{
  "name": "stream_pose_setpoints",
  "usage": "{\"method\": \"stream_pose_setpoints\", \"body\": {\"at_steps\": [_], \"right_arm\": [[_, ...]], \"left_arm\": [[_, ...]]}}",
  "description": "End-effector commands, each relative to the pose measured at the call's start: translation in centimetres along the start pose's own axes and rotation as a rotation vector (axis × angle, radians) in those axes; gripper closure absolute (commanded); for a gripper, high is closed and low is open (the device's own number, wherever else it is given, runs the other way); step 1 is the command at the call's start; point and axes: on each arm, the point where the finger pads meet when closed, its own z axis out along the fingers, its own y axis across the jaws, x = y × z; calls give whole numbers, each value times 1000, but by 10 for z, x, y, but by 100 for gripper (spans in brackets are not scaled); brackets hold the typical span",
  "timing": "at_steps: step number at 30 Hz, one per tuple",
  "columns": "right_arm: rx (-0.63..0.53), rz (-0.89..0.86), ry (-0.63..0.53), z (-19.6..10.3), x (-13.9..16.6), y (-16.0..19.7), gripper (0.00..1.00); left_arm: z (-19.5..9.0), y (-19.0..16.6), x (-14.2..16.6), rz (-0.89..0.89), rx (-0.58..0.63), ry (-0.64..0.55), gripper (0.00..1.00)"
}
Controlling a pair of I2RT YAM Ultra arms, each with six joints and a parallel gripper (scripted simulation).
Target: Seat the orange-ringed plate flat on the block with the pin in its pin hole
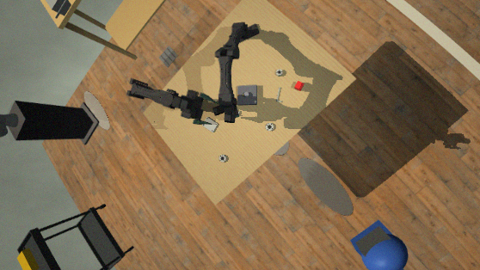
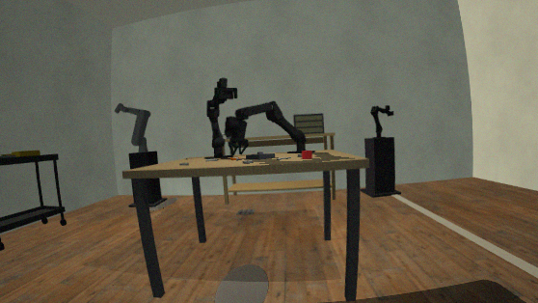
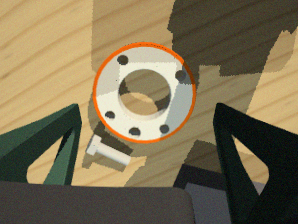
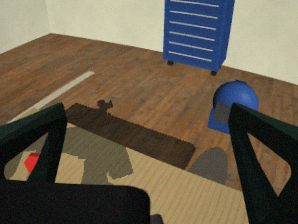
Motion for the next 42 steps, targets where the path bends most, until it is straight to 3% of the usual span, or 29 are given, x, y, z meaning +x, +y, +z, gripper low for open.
{"method": "stream_pose_setpoints", "body": {"at_steps": [1,7,20,21,35,42], "right_arm": [[-1,1,17,1,8,2,0],[-1,1,17,1,8,2,0],[-1,1,17,1,8,2,0],[-1,1,17,1,8,2,0],[-1,1,17,1,8,2,0],[-1,1,17,1,8,2,0]], "left_arm": [[-10,3,-16,23,-47,-28,20],[23,-1,-4,4,1,-5,20],[20,0,0,-9,-4,-7,20],[18,1,-2,-4,-8,-9,100],[18,1,-2,-3,-8,-9,100],[-10,6,-13,7,-44,-25,100]]}}
